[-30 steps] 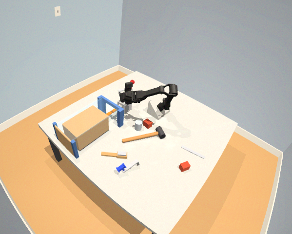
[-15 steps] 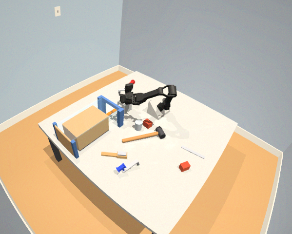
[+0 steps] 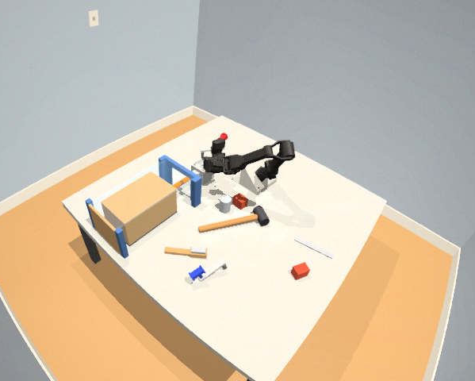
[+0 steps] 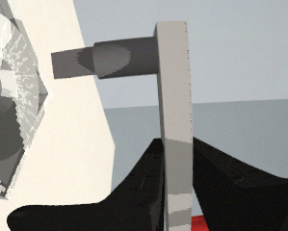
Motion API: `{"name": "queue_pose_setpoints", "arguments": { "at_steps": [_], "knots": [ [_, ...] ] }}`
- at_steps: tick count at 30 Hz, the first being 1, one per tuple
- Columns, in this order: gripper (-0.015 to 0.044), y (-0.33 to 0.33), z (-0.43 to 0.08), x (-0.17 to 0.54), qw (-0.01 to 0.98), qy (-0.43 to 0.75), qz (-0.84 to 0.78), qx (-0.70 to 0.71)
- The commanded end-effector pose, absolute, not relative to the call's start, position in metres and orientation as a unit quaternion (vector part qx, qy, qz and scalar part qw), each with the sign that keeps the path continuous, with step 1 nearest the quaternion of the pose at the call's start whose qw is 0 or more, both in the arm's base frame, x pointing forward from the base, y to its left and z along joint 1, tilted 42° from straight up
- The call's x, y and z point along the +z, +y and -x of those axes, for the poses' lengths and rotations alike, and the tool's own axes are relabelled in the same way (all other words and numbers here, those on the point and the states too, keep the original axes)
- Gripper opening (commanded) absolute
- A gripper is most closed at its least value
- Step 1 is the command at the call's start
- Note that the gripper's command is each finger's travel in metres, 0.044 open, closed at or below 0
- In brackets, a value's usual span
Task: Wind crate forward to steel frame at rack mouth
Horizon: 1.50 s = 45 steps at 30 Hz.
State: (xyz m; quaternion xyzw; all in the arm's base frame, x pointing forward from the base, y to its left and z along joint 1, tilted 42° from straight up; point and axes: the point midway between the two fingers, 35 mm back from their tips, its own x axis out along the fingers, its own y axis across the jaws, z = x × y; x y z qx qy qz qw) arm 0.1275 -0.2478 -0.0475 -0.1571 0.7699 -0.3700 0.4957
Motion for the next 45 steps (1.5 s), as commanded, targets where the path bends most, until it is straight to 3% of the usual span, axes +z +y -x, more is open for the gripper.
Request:
{"name": "queue_pose_setpoints", "arguments": {
  "at_steps": [1,45],
  "knots": [
    [0.0,-0.244,-0.124,-0.042,0.497,0.766,0.156,-0.377],
    [0.0,-0.221,-0.129,-0.069,0.491,0.765,0.166,-0.382]
  ]
}}
